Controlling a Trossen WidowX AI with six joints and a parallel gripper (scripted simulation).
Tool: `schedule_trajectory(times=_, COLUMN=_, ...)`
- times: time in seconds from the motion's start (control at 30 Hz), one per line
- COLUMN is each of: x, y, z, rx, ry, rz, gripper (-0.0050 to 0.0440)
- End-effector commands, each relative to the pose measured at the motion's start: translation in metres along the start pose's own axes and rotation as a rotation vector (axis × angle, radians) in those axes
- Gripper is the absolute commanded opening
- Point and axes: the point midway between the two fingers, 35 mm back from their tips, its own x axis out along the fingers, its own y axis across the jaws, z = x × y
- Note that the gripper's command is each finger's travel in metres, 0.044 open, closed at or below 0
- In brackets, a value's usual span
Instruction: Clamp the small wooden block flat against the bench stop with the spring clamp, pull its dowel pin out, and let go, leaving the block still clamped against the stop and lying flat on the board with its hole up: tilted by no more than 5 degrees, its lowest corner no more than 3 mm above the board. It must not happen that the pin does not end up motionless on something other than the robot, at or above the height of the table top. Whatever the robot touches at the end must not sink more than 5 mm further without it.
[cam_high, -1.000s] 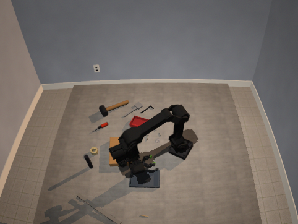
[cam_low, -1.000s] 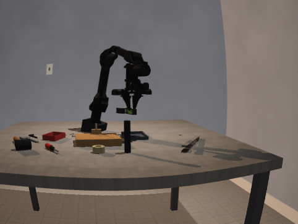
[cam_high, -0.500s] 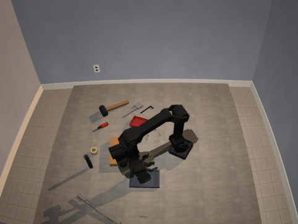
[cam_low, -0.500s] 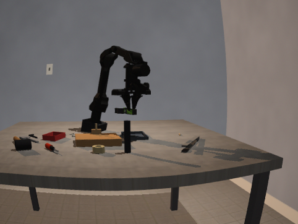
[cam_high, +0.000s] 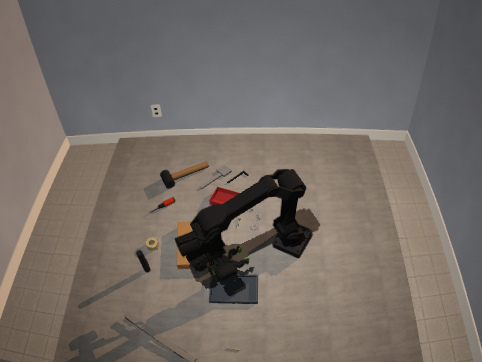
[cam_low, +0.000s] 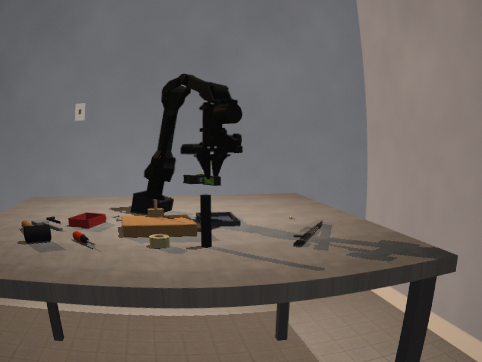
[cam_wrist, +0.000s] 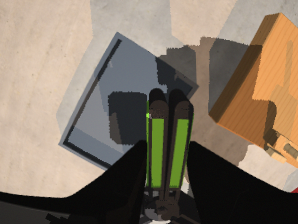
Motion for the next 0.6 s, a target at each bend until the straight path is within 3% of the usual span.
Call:
schedule_trajectory(times=0.0, x=0.0000, y=-0.0004, z=0.0007, rx=-0.026, ry=0.000, rz=0.003, gripper=0.0000)
schedule_trajectory(times=0.57, x=0.0002, y=-0.0033, z=0.0013, rx=-0.116, ry=0.000, rz=0.003, gripper=0.0000)
